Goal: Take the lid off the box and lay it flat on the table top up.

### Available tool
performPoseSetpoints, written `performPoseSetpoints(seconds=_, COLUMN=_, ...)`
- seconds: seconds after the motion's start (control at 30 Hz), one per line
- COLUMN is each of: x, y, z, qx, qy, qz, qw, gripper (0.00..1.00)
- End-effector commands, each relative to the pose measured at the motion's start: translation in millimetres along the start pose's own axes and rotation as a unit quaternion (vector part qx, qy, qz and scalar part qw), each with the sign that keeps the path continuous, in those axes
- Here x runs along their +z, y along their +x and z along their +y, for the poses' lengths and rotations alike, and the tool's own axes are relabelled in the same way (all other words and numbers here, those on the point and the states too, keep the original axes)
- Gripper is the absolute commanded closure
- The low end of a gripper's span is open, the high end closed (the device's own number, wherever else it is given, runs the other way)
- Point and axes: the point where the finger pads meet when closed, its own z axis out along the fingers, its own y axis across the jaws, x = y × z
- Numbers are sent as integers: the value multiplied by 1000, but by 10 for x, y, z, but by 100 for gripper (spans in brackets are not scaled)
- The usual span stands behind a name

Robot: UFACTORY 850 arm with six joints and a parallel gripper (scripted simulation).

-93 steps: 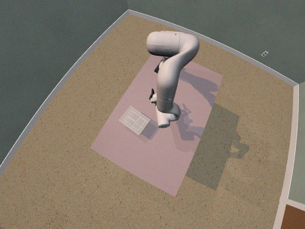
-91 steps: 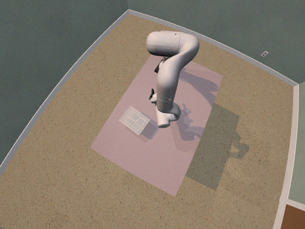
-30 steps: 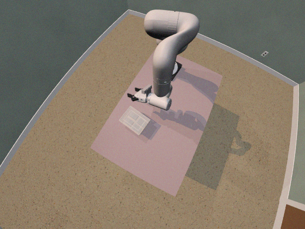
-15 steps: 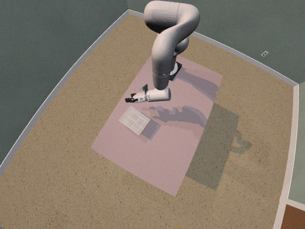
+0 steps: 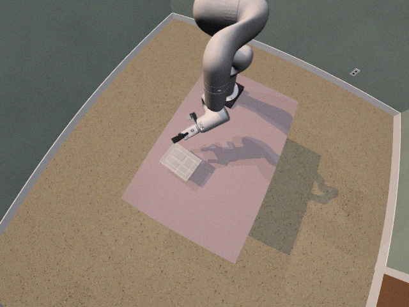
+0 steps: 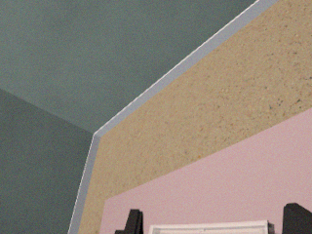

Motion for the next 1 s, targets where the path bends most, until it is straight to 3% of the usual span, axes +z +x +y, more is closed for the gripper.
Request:
performPoseSetpoints(seconds=0.0, x=-67, y=-175, z=6, qx=25, qy=17, qz=-71, qw=997, gripper=0)
performPoseSetpoints(seconds=0.03, x=-67, y=-175, z=6, qx=25, qy=17, qz=-71, qw=997, gripper=0)
performPoseSetpoints(seconds=0.07, x=-118, y=-247, z=28, qx=33, qy=18, qz=-98, qw=994, gripper=0)
performPoseSetpoints(seconds=0.1, x=-118, y=-247, z=28, qx=33, qy=18, qz=-98, qw=994, gripper=0)
performPoseSetpoints(seconds=0.2, x=-229, y=-376, z=82, qx=46, qy=15, qz=-147, qw=988, gripper=0)
performPoseSetpoints(seconds=0.27, x=-229, y=-376, z=82, qx=46, qy=15, qz=-147, qw=988, gripper=0)
performPoseSetpoints(seconds=0.63, x=-605, y=-662, z=302, qx=74, qy=-12, qz=-264, qw=962, gripper=0)
performPoseSetpoints(seconds=0.97, x=-690, y=-707, z=356, qx=78, qy=-20, qz=-285, qw=955, gripper=0)
